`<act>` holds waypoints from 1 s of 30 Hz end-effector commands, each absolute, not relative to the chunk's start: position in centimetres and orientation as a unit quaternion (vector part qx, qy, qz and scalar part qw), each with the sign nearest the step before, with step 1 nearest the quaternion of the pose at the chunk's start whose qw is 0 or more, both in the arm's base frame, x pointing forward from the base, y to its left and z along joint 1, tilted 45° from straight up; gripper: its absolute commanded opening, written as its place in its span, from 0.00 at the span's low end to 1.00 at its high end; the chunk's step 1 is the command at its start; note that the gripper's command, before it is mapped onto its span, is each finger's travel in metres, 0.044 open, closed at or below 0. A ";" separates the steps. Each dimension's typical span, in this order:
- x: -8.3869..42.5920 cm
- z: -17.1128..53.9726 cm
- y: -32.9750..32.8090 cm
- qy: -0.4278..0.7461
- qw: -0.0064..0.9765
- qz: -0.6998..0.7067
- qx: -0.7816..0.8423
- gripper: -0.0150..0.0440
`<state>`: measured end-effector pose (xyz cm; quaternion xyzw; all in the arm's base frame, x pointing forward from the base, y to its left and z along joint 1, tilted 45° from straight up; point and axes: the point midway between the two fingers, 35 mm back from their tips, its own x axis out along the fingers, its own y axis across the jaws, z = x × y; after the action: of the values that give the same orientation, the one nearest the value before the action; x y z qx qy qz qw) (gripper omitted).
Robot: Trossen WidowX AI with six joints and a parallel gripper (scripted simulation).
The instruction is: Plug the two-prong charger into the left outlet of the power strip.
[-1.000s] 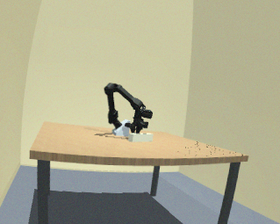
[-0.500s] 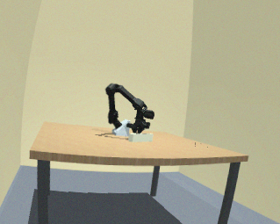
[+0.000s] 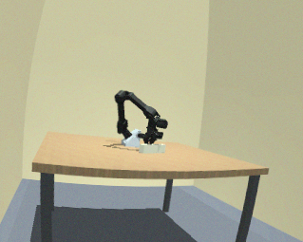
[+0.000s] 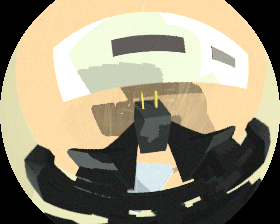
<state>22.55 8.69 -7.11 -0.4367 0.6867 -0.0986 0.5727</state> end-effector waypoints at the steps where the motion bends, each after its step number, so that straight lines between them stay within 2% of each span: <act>1: 22.6 -7.0 8.7 0.685 0.571 -0.097 -0.441 0.25; 30: 23.1 -7.1 8.9 0.685 0.572 -0.097 -0.441 0.25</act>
<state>22.96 8.84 -7.17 -0.4370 0.6869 -0.0987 0.5722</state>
